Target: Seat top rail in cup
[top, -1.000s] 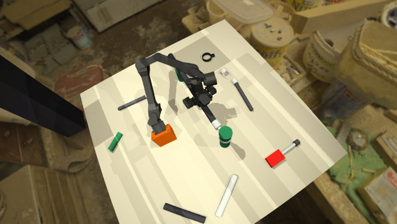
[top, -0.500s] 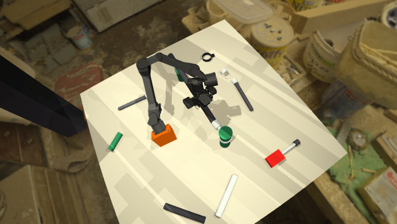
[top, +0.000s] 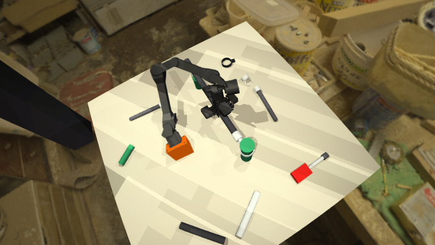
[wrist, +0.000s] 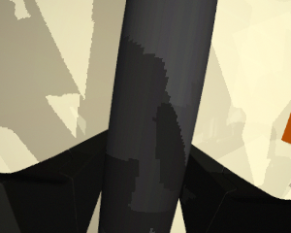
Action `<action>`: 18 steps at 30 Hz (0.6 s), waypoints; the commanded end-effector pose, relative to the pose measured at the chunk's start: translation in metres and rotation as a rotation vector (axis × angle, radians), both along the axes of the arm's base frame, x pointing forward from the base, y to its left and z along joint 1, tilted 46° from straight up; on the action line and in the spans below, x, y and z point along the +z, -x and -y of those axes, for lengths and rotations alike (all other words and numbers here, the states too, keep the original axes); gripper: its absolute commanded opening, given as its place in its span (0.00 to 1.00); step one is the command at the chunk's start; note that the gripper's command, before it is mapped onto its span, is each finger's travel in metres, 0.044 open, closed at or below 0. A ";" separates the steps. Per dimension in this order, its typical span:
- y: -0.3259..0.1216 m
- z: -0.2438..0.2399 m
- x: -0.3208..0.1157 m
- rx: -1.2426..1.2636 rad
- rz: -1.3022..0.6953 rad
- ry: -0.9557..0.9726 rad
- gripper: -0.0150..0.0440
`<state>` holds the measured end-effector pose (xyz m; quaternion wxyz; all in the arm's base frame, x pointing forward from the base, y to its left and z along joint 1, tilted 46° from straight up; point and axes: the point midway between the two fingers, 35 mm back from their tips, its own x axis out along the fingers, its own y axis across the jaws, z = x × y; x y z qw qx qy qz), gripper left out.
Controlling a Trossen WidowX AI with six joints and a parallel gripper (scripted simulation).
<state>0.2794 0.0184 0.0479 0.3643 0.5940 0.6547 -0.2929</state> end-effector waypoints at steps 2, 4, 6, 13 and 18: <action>-0.009 0.013 0.001 -0.022 0.025 0.032 0.25; -0.009 0.014 0.001 -0.022 0.025 0.032 0.25; -0.009 0.015 0.000 -0.022 0.025 0.033 0.25; -0.007 0.017 -0.003 -0.022 0.025 0.033 0.25; -0.006 0.018 -0.006 -0.022 0.024 0.033 0.25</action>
